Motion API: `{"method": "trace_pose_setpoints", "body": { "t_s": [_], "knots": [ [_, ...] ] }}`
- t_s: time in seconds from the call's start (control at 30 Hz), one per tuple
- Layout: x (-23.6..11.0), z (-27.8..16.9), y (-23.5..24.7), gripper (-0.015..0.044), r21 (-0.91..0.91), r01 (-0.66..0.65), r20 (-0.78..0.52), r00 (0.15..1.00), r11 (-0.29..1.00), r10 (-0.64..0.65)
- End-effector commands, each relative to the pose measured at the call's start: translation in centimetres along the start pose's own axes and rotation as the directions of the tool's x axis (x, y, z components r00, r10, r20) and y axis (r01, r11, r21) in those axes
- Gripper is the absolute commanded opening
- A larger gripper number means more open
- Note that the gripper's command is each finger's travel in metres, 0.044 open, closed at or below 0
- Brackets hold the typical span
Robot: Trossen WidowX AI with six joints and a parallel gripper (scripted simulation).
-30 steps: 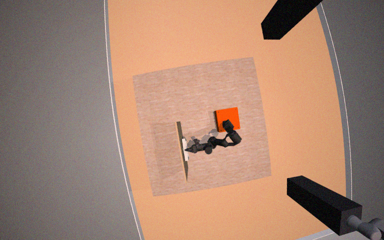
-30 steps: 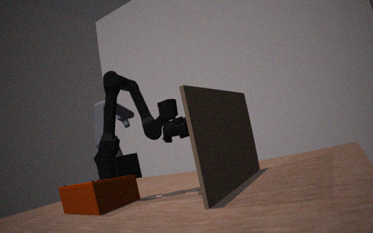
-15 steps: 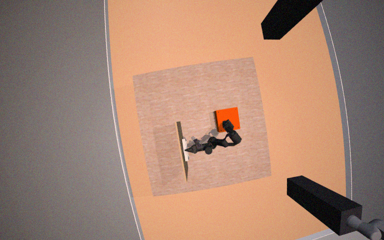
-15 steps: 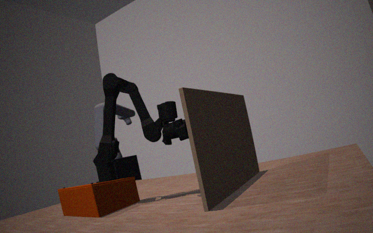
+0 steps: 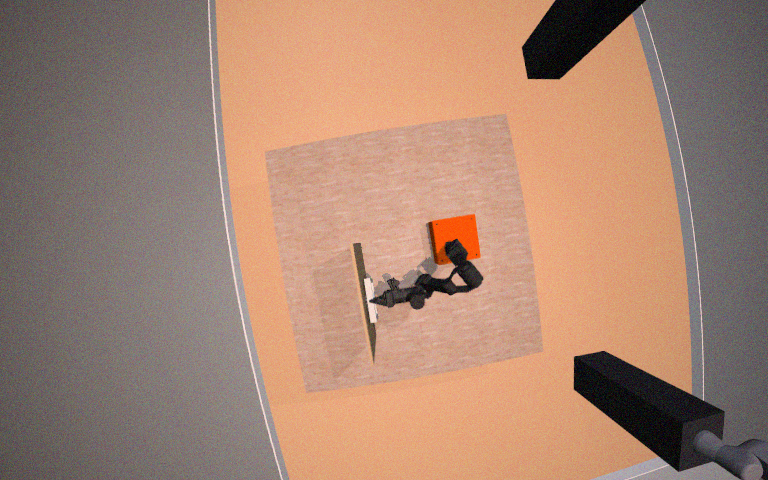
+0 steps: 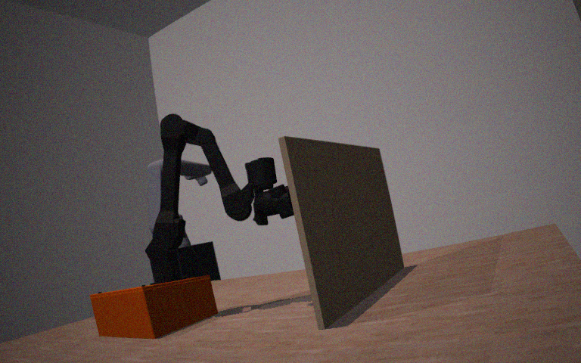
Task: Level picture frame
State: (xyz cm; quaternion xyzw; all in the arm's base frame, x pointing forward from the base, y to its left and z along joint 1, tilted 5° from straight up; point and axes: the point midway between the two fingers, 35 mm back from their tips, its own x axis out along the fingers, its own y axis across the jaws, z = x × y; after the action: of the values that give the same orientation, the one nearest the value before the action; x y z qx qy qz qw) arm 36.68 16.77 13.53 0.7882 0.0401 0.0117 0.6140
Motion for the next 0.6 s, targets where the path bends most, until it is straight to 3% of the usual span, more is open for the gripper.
{"method": "trace_pose_setpoints", "body": {
  "t_s": [0.0, 0.57],
  "knots": [
    [0.05, -0.4, 0.02, 0.0, 0.0, -0.003, -0.003, 1.0, 1.0, 0.003],
    [0.05, -0.4, 0.15, 0.0, 0.0, -0.003, -0.003, 1.0, 1.0, 0.003]
  ]
}}
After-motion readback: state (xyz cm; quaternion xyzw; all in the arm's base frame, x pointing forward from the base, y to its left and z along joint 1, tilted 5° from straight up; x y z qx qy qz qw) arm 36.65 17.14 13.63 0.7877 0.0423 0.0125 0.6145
